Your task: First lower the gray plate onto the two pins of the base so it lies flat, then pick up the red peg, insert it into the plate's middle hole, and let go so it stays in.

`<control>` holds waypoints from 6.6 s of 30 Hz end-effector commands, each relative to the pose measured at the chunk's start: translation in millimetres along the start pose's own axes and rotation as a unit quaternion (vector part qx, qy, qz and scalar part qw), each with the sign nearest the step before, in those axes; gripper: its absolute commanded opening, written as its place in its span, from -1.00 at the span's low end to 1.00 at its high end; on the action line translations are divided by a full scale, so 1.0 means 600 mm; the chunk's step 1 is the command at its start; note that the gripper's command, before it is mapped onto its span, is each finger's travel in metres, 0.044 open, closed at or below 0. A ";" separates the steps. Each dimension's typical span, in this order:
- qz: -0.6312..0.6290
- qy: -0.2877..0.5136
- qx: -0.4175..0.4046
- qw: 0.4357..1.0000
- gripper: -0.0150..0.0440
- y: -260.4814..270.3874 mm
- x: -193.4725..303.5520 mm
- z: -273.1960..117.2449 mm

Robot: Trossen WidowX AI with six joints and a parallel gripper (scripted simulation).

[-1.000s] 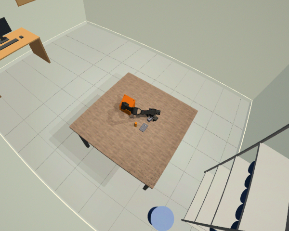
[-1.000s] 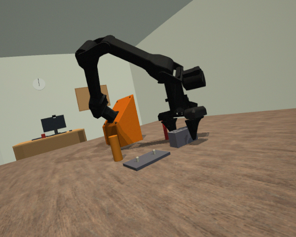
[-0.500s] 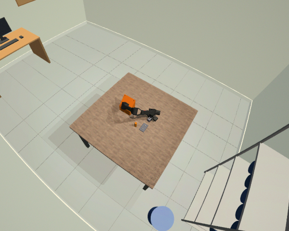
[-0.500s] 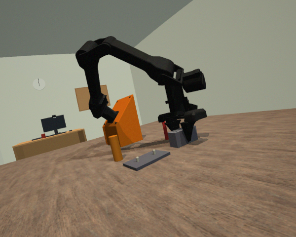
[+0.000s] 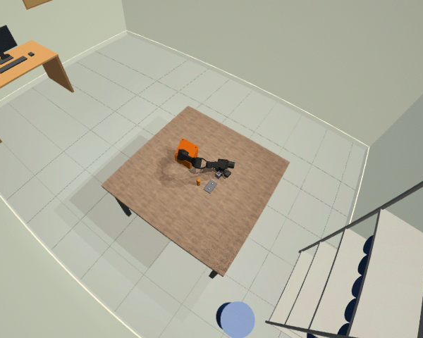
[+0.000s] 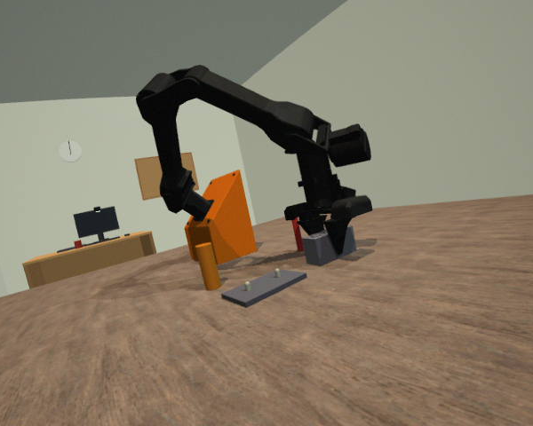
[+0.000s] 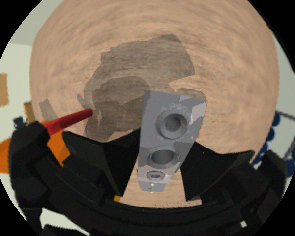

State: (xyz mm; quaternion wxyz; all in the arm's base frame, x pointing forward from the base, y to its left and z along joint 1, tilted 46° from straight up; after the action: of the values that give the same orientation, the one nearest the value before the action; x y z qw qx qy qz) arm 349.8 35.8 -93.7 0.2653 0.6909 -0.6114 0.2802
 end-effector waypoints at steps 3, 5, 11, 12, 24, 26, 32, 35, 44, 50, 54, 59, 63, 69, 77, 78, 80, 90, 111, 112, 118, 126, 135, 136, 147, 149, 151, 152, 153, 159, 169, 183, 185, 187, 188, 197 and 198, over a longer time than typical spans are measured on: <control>-0.002 0.002 -0.001 1.000 -0.49 0.001 0.000 0.002; -0.002 0.002 -0.001 1.000 -0.49 0.000 0.000 -0.001; -0.003 0.000 0.000 1.000 -0.49 -0.004 -0.003 -0.029; -0.003 0.000 0.000 1.000 -0.49 -0.005 -0.004 -0.034; -0.003 -0.003 0.000 1.000 -0.49 -0.009 -0.008 -0.095; -0.003 -0.003 0.000 1.000 -0.49 -0.009 -0.009 -0.105; -0.003 -0.003 0.000 1.000 -0.49 -0.008 -0.009 -0.137; -0.003 -0.003 0.000 1.000 -0.49 -0.007 -0.010 -0.153; -0.003 -0.002 0.000 1.000 -0.49 -0.001 -0.009 -0.200; -0.003 -0.001 -0.001 1.000 -0.49 0.004 -0.007 -0.224; -0.006 -0.002 -0.001 1.000 -0.49 0.001 0.005 -0.219; -0.013 -0.006 0.000 1.000 -0.49 -0.004 0.029 -0.207; -0.018 -0.008 0.000 1.000 -0.49 -0.007 0.048 -0.198; -0.026 -0.010 0.001 1.000 -0.49 -0.009 0.078 -0.184; -0.036 -0.010 0.002 0.999 -0.49 -0.010 0.117 -0.164; -0.037 -0.010 0.002 0.999 -0.49 -0.009 0.122 -0.162; -0.039 -0.010 0.002 0.999 -0.49 -0.009 0.131 -0.157; -0.051 -0.008 0.002 0.999 -0.49 -0.002 0.180 -0.133; -0.072 0.004 -0.002 0.997 -0.49 0.024 0.266 -0.089; -0.072 0.004 -0.002 0.997 -0.49 0.024 0.266 -0.089; -0.072 0.004 -0.002 0.997 -0.49 0.024 0.267 -0.089; -0.072 0.004 -0.002 0.997 -0.49 0.024 0.267 -0.089; -0.072 0.004 -0.002 0.997 -0.49 0.024 0.267 -0.089; -0.072 0.004 -0.002 0.997 -0.49 0.024 0.267 -0.089; -0.072 0.004 -0.002 0.997 -0.49 0.024 0.269 -0.090; -0.072 0.004 -0.002 0.997 -0.49 0.024 0.269 -0.090; -0.072 0.004 -0.002 0.997 -0.49 0.024 0.269 -0.088; -0.072 0.004 -0.002 0.997 -0.49 0.024 0.269 -0.085; -0.072 0.004 -0.002 0.997 -0.49 0.024 0.269 -0.082; -0.072 0.005 -0.002 0.997 -0.49 0.024 0.269 -0.063; -0.072 0.005 -0.002 0.997 -0.49 0.023 0.270 -0.046; -0.072 0.005 -0.002 0.997 -0.49 0.024 0.269 -0.020; -0.072 0.005 -0.002 0.997 -0.49 0.024 0.269 -0.018; -0.072 0.005 -0.002 0.997 -0.49 0.024 0.269 -0.017; -0.072 0.005 -0.002 0.997 -0.49 0.024 0.269 -0.017; -0.072 0.005 -0.002 0.997 -0.49 0.024 0.269 -0.011; -0.072 0.005 -0.002 0.997 -0.49 0.024 0.270 -0.011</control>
State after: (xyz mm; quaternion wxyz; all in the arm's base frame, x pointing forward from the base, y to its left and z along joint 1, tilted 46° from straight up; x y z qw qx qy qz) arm 351.2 -68.9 30.9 0.2847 0.7326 -0.5577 0.2668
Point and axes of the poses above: the point midway between the two fingers, 35 mm back from their tips, its own z axis out along the fingers, its own y axis across the jaws, x = y × z, the point moved 3 cm from there along -z, back along the fingers, and after that the axes turned 11 degrees about -z, right-handed, at the moved point
